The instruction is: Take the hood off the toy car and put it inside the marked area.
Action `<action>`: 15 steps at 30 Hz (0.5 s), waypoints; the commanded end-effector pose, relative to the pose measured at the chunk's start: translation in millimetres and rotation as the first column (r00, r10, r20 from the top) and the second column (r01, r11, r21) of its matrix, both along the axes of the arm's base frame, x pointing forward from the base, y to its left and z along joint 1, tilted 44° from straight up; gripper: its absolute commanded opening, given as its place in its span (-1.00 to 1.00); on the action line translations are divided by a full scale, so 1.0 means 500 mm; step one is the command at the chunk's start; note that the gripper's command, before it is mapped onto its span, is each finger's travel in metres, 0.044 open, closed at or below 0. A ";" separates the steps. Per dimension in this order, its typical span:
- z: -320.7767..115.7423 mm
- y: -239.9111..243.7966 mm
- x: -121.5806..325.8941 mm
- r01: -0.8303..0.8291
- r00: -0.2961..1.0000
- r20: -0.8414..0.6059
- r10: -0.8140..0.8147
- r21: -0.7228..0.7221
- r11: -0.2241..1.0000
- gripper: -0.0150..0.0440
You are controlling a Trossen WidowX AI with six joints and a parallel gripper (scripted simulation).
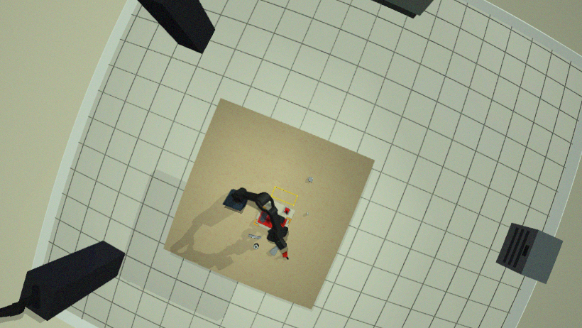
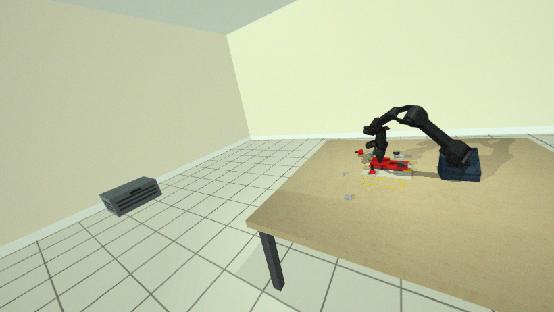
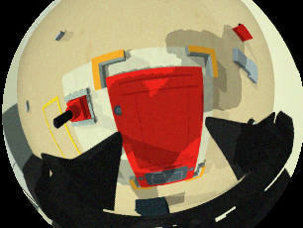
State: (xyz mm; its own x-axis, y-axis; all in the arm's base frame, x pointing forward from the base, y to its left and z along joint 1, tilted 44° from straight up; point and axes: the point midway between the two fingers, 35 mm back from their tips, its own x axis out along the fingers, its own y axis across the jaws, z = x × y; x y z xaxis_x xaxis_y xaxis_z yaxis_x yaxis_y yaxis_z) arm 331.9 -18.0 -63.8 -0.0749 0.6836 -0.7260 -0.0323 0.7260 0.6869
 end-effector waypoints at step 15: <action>-0.008 0.008 -0.001 0.000 1.000 0.000 0.000 0.000 1.000 0.73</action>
State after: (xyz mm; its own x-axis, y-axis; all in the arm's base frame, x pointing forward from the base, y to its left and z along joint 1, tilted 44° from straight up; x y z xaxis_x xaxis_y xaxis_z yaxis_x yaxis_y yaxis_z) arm 331.1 -13.7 -68.2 -0.0753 0.6840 -0.7256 -0.0316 0.7257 0.6873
